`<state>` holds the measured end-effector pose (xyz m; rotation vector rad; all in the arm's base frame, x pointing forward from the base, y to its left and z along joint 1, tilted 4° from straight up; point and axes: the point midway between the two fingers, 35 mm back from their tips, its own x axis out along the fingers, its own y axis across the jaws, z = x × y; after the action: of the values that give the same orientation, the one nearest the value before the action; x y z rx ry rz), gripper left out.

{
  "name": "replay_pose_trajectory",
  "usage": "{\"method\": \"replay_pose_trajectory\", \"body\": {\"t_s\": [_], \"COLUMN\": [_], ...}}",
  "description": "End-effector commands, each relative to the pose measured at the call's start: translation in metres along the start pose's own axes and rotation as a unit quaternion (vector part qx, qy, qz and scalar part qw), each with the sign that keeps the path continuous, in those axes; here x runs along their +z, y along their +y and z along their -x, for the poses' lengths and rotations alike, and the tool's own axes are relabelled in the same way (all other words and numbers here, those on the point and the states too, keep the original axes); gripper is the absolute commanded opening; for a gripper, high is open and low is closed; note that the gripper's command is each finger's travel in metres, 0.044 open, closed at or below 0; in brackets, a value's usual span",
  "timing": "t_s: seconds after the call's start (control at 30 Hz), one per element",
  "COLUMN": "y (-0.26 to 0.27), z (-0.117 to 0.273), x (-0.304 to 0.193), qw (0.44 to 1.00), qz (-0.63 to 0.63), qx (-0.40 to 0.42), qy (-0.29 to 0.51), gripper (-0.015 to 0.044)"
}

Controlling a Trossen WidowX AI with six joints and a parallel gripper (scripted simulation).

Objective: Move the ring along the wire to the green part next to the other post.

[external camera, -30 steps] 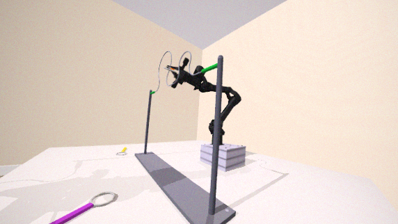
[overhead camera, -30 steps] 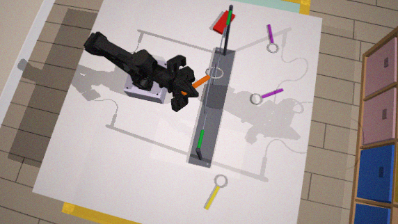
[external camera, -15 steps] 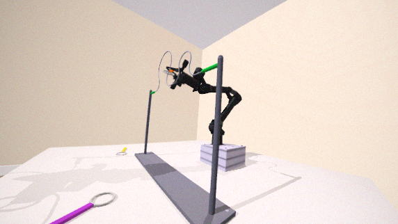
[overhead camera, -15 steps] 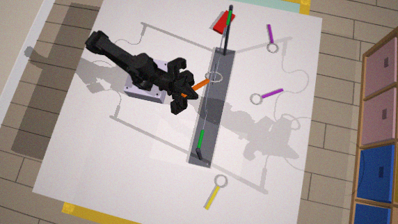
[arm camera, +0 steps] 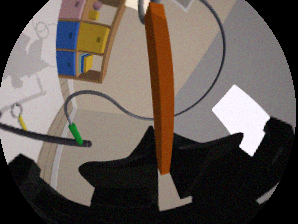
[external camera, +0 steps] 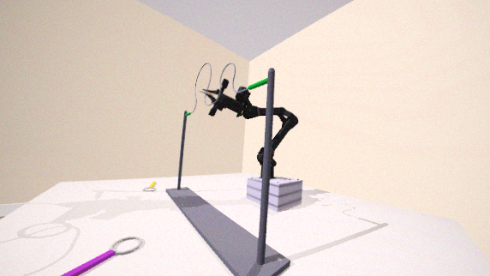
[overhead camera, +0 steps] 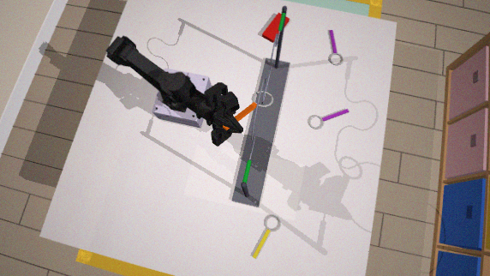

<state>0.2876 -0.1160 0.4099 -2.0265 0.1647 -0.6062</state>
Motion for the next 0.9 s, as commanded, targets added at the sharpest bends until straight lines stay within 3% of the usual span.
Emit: {"method": "replay_pose_trajectory", "body": {"t_s": [0.0, 0.87], "y": [0.012, 0.095], "z": [0.002, 0.029], "x": [0.000, 0.029], "qw": [0.999, 0.942], "qz": [-0.029, -0.287], "qx": [0.018, 0.168], "qy": [0.005, 0.040], "gripper": [-0.0150, -0.0150]}}
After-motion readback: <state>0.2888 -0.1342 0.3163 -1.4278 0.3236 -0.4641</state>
